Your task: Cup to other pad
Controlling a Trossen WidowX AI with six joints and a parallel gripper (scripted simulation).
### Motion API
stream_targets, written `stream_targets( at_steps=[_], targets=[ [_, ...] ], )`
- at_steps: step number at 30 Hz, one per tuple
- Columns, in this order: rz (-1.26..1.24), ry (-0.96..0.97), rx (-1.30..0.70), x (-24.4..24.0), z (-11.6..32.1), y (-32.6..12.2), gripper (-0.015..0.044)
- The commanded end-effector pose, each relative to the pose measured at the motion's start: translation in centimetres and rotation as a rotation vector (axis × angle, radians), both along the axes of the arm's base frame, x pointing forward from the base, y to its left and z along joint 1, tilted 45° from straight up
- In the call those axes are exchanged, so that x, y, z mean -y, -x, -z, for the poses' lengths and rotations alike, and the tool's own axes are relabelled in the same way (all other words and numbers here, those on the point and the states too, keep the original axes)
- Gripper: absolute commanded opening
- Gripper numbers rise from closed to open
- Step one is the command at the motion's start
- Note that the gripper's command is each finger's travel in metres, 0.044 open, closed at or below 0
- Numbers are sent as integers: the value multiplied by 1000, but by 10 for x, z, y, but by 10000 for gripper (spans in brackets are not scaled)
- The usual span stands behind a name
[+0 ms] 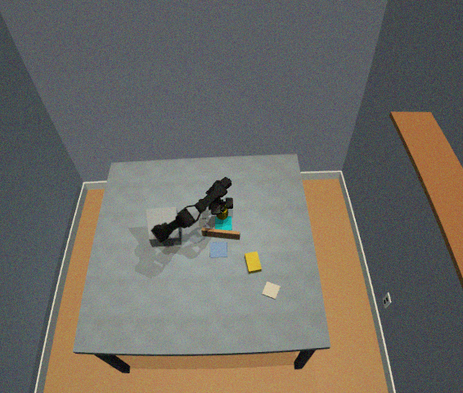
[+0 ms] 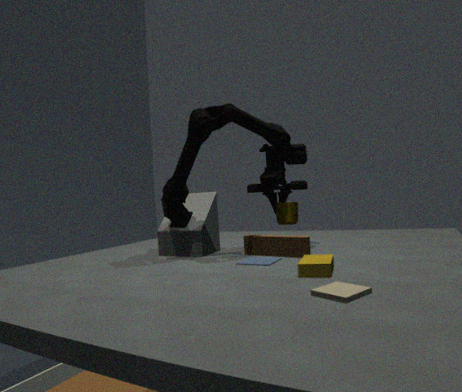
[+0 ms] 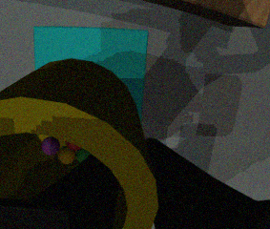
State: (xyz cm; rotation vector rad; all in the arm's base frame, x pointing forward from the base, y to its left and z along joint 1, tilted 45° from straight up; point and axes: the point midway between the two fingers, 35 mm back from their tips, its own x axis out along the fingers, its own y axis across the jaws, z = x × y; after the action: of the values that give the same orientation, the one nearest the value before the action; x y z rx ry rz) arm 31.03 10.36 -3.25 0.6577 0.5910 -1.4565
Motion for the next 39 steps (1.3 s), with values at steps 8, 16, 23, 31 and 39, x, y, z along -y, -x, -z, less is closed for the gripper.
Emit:
stream_targets(
  at_steps=[8,16,23,31,39],
  targets=[
    [1,-4,5,9,12,-2,0],
    [1,-4,5,19,22,-3,0],
    [1,-3,5,27,31,-4,0],
    [1,-3,5,37,41,-5,0],
    [1,-2,5,47,52,-5,0]
  ],
)
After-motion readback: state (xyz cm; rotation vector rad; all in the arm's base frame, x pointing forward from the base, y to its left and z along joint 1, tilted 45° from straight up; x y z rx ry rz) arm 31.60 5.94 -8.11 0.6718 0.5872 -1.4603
